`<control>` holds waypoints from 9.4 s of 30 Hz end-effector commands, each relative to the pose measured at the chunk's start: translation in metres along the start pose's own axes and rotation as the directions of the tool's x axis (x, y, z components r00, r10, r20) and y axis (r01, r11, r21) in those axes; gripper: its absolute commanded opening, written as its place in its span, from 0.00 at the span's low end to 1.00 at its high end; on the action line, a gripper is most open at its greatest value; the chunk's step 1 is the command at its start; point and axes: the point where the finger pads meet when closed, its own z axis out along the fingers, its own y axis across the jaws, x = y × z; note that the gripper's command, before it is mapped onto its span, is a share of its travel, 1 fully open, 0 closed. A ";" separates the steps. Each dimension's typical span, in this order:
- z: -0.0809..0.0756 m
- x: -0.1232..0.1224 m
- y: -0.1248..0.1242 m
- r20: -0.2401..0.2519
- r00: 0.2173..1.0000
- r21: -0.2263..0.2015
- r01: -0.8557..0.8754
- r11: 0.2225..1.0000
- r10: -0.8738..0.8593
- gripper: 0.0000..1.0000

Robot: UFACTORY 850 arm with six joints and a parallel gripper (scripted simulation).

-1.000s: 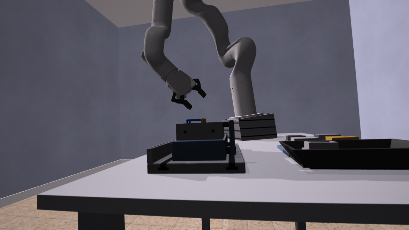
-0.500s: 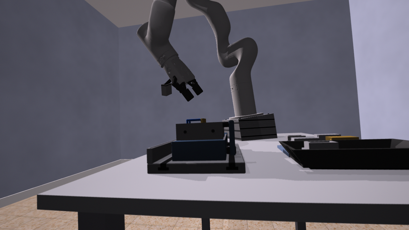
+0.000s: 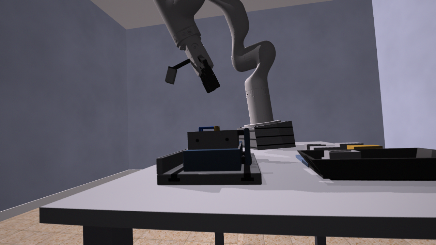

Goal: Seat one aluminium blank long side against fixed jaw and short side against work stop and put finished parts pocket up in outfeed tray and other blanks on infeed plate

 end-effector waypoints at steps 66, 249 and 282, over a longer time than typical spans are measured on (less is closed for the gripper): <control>0.025 -0.211 -0.207 0.289 -0.801 -0.286 0.451 -0.846 -0.524 1.00; 0.206 -0.239 -0.185 0.233 -0.214 0.382 -0.877 -0.292 0.949 0.00; 0.198 -0.243 -0.184 0.233 -0.214 0.382 -0.877 -0.292 0.949 0.00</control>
